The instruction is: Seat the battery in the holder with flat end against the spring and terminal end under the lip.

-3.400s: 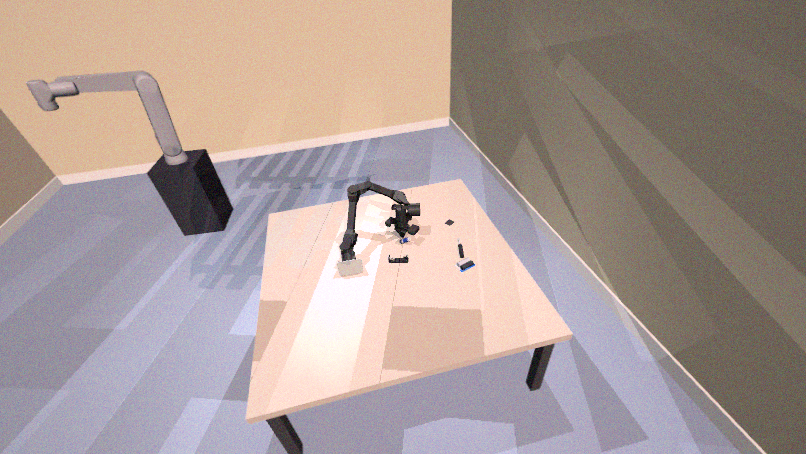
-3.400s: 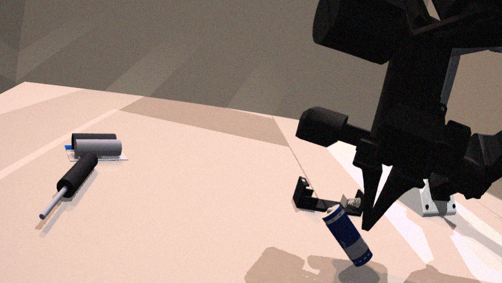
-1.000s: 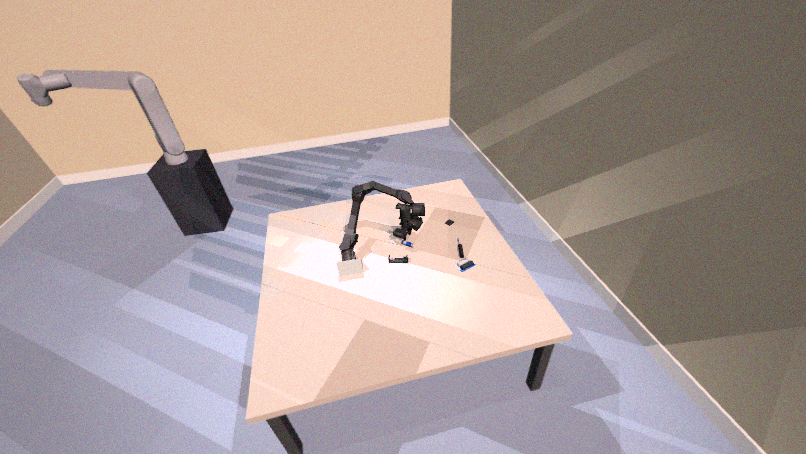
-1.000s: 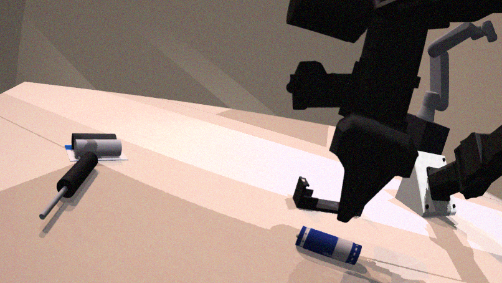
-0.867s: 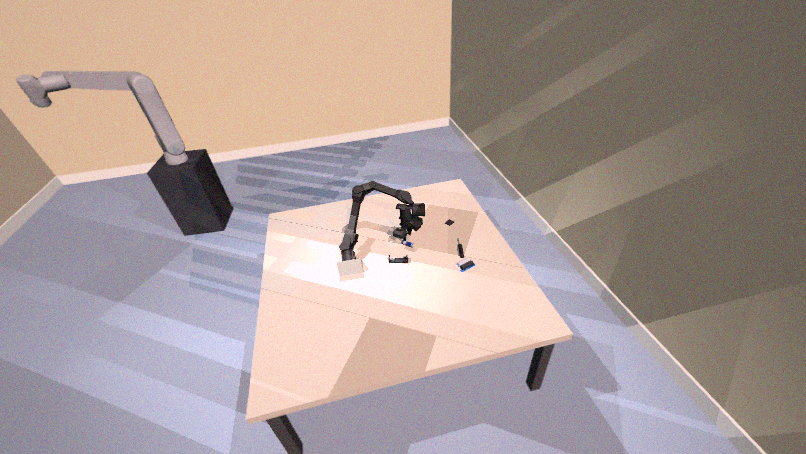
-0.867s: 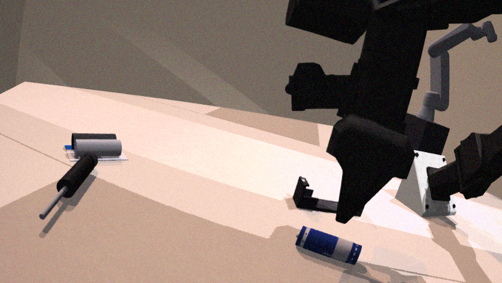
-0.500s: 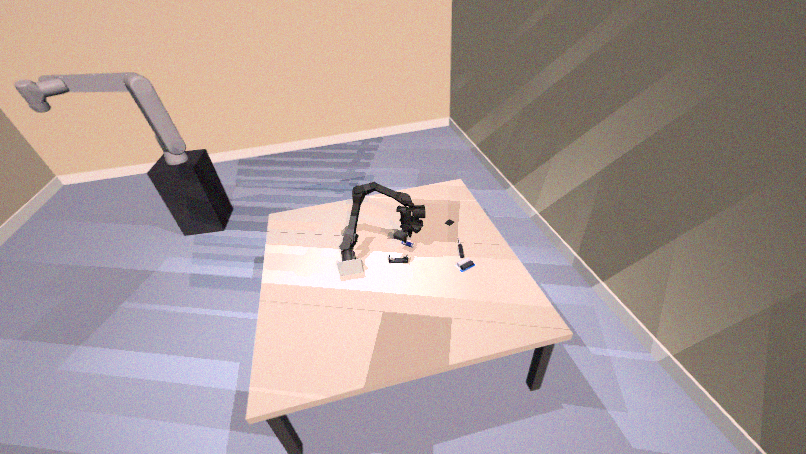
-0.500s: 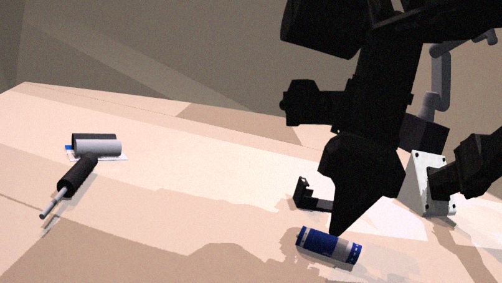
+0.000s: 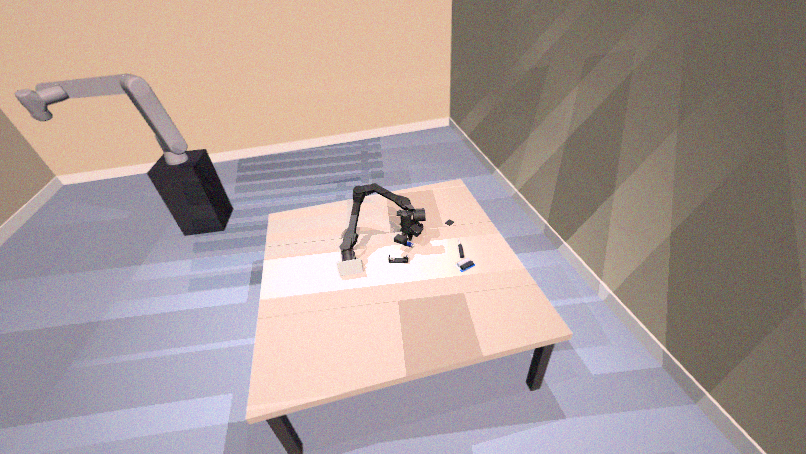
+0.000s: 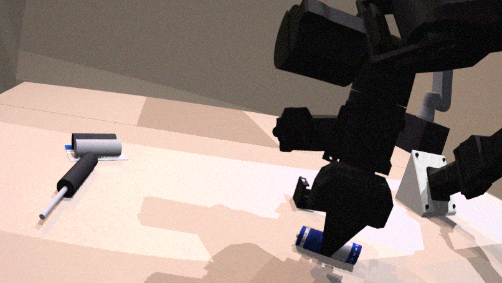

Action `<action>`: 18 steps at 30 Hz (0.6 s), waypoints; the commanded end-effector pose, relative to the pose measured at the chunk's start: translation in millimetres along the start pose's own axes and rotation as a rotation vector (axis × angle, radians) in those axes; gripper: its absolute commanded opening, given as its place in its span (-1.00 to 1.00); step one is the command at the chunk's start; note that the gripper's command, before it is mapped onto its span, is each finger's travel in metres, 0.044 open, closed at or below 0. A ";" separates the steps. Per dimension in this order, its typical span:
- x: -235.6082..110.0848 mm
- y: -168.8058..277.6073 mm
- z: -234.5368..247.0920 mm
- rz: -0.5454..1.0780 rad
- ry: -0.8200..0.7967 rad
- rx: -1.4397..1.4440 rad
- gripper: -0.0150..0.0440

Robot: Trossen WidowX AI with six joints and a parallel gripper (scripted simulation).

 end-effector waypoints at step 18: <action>11.7 0.9 -0.8 0.004 -0.007 0.008 -0.23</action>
Point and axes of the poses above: the point midway between the two fingers, 35 mm back from their tips, its own x axis out along the fingers, its own z axis across the jaws, y = z × x, the point moved 9 cm from there along -x, back along the fingers, and after that the axes turned 9 degrees about -x, right-handed, at the moved point
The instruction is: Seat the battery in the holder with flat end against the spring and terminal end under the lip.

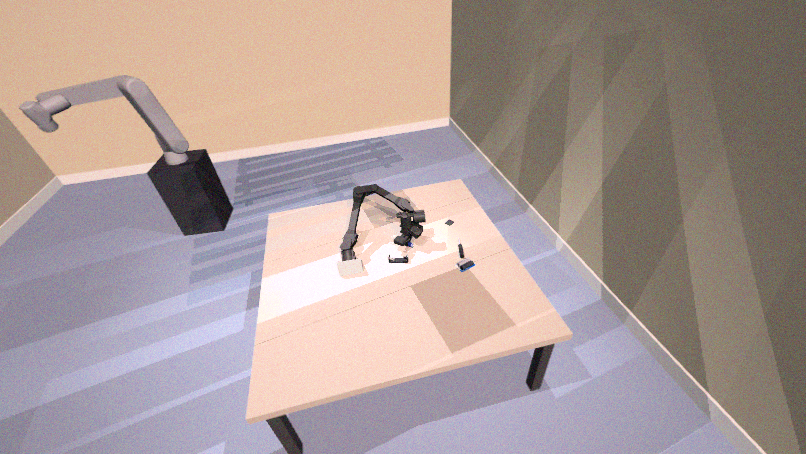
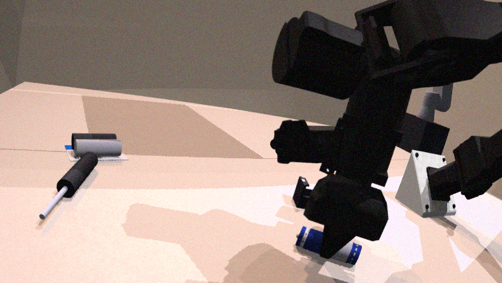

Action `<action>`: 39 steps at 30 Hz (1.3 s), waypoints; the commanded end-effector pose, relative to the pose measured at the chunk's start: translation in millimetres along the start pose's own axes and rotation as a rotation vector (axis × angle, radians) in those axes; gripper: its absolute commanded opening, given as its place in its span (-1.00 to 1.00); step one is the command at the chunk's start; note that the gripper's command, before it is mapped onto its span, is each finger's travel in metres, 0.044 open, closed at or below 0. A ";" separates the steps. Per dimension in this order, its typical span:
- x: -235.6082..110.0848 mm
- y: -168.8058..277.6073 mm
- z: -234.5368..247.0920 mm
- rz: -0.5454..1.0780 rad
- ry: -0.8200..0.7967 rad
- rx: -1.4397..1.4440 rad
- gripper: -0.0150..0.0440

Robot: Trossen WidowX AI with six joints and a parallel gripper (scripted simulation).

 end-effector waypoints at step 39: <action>-76.2 0.8 -131.3 -0.001 0.018 -0.444 -0.23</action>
Point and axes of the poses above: the point midway between the two fingers, 35 mm back from their tips, its own x axis out along the fingers, its own z axis across the jaws, y = z × x, the point moved 9 cm from there along -x, back along the fingers, and after that the axes turned 9 degrees about -x, right-handed, at the moved point
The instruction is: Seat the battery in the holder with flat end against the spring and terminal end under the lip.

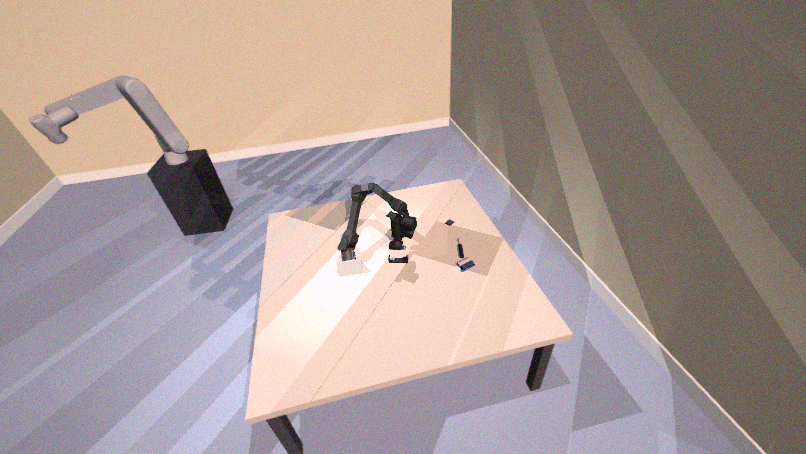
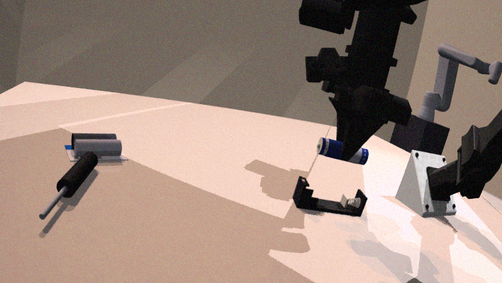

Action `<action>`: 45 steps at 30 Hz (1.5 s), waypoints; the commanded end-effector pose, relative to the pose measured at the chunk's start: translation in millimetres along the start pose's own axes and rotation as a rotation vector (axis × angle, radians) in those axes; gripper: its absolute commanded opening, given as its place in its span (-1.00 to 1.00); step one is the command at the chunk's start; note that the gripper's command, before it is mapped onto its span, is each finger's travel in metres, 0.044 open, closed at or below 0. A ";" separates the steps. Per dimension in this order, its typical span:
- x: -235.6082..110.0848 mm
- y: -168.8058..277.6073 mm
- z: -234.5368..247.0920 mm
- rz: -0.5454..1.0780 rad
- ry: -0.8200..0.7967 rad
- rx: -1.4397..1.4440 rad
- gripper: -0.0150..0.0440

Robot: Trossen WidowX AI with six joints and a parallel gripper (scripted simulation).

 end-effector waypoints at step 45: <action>48.6 29.1 -3.0 -0.293 0.072 -0.034 -0.23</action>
Point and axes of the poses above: the point midway between the two fingers, 35 mm back from their tips, its own x axis out along the fingers, its own z axis across the jaws, y = z × x, the point moved 9 cm from there along -x, back along the fingers, and after that the axes turned 9 degrees about -x, right-handed, at the moved point
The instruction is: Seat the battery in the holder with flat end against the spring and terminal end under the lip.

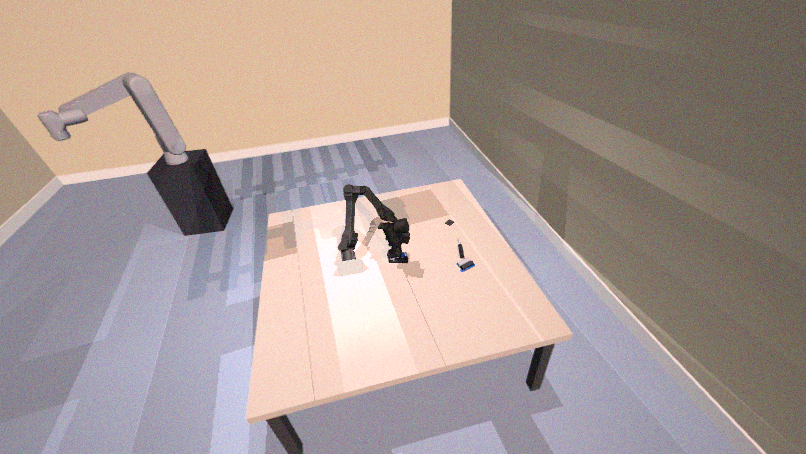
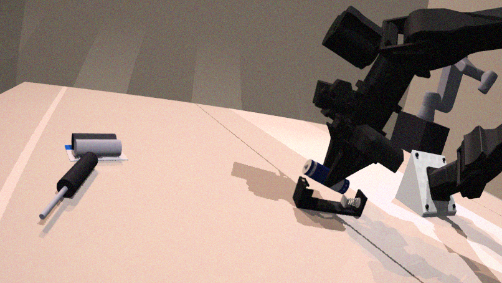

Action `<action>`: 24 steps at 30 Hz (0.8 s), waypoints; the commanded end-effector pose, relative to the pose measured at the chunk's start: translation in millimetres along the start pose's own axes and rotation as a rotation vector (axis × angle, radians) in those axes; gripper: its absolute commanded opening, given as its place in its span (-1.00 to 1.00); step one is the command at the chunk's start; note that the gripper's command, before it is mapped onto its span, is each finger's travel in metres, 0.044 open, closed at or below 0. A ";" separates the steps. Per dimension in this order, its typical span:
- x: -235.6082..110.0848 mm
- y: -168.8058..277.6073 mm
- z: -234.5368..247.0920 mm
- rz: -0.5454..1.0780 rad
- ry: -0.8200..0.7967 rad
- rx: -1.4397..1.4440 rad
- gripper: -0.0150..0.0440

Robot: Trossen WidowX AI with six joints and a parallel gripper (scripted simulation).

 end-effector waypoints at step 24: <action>8.2 20.9 6.3 -0.158 0.033 0.007 -0.23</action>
Point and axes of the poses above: the point midway between the two fingers, 35 mm back from their tips, its own x axis out along the fingers, its own z axis across the jaws, y = z × x, the point moved 9 cm from there along -x, back along the fingers, and after that the axes turned 9 degrees about -x, right-handed, at the moved point
